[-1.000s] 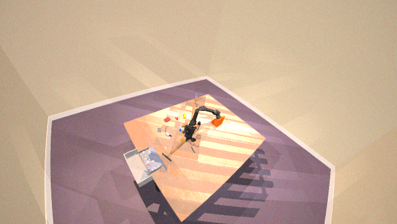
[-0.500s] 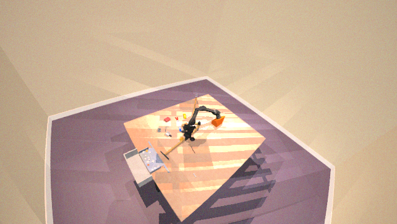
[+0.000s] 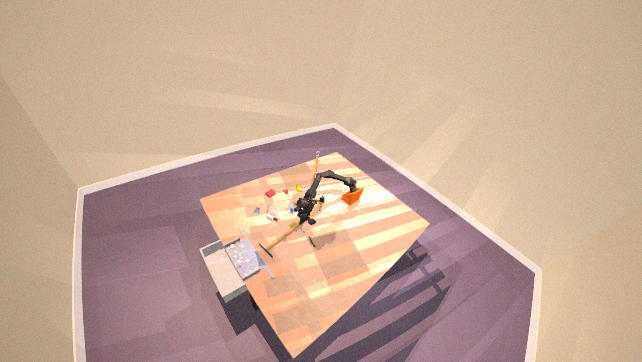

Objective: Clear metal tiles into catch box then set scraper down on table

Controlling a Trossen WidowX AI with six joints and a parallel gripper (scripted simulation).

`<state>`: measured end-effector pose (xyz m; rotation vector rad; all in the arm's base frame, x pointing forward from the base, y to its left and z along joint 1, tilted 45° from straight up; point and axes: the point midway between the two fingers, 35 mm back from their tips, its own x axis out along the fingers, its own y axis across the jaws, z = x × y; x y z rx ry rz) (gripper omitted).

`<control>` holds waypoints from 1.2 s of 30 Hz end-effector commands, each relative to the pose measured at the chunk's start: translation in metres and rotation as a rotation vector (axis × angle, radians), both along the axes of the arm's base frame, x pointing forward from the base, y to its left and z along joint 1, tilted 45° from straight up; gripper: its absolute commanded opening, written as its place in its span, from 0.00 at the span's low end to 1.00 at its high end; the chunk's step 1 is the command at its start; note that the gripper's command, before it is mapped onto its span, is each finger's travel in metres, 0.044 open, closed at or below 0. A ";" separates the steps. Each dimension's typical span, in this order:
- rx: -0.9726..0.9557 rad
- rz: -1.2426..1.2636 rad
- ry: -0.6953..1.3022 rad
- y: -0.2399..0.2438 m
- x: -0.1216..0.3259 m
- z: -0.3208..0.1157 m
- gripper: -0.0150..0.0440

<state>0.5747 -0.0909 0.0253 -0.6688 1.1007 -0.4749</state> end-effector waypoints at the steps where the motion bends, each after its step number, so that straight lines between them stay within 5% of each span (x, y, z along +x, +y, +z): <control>1: -0.001 -0.003 -0.004 0.011 0.001 0.012 0.25; 14: -0.002 -0.003 -0.005 0.045 -0.003 0.047 0.25; 36: 0.000 0.003 -0.003 0.046 -0.002 0.046 0.25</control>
